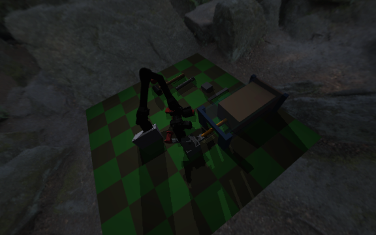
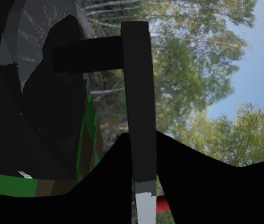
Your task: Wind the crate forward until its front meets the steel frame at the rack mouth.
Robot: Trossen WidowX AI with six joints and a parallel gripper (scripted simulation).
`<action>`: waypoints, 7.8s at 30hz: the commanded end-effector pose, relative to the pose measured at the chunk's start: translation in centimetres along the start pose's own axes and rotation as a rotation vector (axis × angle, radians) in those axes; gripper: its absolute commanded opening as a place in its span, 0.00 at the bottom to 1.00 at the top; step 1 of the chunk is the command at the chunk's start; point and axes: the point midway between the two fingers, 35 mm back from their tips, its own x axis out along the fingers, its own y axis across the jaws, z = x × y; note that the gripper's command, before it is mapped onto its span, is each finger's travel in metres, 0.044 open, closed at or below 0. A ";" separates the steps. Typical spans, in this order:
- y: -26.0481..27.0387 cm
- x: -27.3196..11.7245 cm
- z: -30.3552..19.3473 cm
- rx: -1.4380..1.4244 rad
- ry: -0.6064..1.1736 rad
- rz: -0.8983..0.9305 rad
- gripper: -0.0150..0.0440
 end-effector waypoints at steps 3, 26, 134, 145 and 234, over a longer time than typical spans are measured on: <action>0.1 0.0 0.0 0.005 0.000 -0.007 0.25; 0.2 0.0 0.0 0.000 0.000 0.000 0.66; -1.8 -11.2 -0.1 0.000 -0.007 0.009 0.66; -10.3 -10.9 -0.4 -0.006 -0.005 -0.002 0.66; -0.7 0.8 0.7 0.467 0.433 1.498 1.00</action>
